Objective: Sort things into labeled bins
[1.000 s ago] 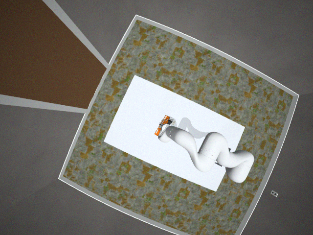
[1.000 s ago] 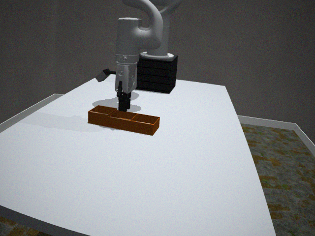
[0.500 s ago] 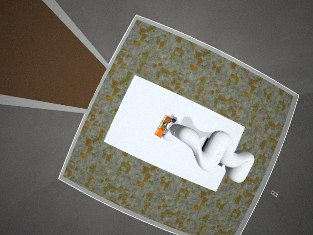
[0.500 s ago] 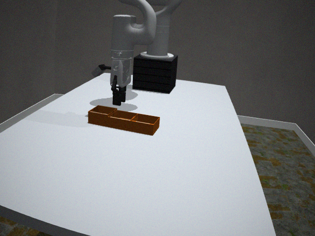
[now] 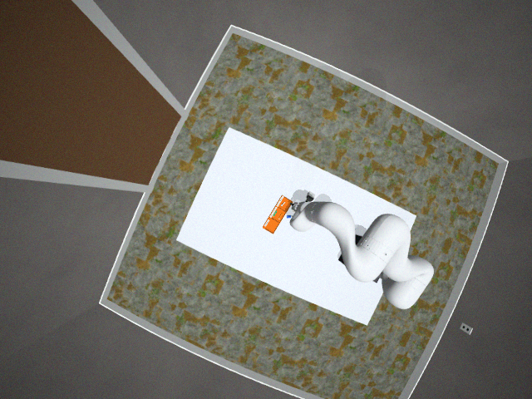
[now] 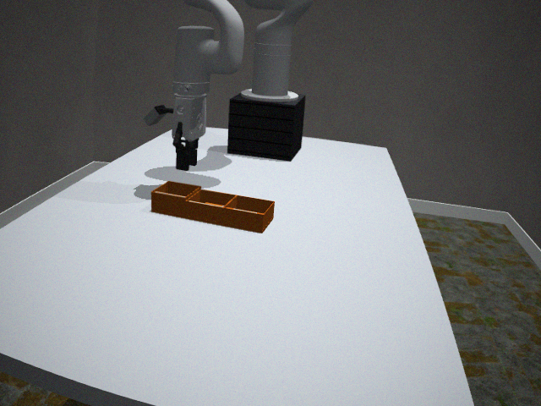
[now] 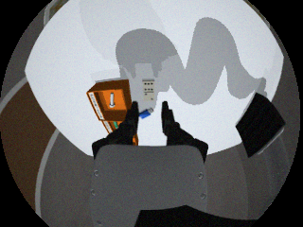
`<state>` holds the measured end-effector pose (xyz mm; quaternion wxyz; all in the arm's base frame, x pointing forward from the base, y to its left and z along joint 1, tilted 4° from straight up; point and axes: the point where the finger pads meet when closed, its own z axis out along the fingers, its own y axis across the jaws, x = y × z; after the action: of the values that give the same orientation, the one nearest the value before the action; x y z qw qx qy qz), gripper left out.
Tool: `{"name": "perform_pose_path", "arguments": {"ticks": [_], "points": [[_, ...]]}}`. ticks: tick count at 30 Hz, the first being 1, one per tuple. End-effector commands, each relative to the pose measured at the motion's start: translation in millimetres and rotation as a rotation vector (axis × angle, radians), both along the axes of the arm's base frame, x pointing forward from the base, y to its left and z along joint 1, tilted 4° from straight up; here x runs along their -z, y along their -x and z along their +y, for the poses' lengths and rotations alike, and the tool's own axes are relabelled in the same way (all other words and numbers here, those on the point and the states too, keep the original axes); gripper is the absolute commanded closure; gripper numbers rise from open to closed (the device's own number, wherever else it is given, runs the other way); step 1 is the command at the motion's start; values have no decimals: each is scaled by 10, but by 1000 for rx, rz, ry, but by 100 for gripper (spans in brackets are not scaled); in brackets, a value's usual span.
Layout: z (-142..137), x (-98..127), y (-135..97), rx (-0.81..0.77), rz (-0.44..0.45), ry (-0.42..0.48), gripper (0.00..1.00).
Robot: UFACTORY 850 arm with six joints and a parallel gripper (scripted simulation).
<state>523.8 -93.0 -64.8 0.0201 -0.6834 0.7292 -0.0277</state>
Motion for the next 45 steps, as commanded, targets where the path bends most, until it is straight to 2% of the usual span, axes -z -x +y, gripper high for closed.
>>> {"name": "perform_pose_path", "arguments": {"ticks": [1, 28, 40, 45], "points": [[-2, -9, -13, -1, -4, -9, 59], [39, -11, -47, -1, -4, -9, 59], [36, 454, -109, -1, -2, -9, 59], [34, 515, -128, -1, 0, -8, 59]]}}
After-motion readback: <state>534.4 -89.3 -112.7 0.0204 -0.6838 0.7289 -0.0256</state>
